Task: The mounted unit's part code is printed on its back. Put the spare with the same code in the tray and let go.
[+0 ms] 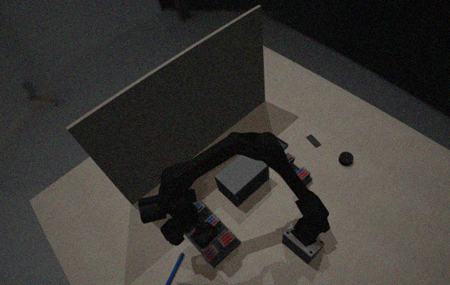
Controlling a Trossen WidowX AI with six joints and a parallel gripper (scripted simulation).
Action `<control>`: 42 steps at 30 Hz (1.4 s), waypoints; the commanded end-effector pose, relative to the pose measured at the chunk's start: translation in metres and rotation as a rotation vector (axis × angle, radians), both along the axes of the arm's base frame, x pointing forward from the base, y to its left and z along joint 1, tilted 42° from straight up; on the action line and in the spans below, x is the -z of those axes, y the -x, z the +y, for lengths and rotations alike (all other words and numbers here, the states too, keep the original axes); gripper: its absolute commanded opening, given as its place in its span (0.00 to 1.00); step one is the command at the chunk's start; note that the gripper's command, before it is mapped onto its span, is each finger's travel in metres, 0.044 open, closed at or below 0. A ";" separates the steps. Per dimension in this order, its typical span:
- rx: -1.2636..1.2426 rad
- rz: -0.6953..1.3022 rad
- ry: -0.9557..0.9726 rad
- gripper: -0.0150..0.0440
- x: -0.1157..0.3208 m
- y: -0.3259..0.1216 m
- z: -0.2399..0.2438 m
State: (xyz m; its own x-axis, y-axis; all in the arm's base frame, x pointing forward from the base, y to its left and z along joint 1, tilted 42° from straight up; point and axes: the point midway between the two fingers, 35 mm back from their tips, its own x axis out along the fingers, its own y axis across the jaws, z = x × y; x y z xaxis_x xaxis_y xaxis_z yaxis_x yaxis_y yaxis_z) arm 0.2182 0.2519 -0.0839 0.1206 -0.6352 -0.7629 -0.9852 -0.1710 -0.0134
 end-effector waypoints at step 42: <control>-0.002 0.002 0.009 0.76 0.055 -0.008 -0.050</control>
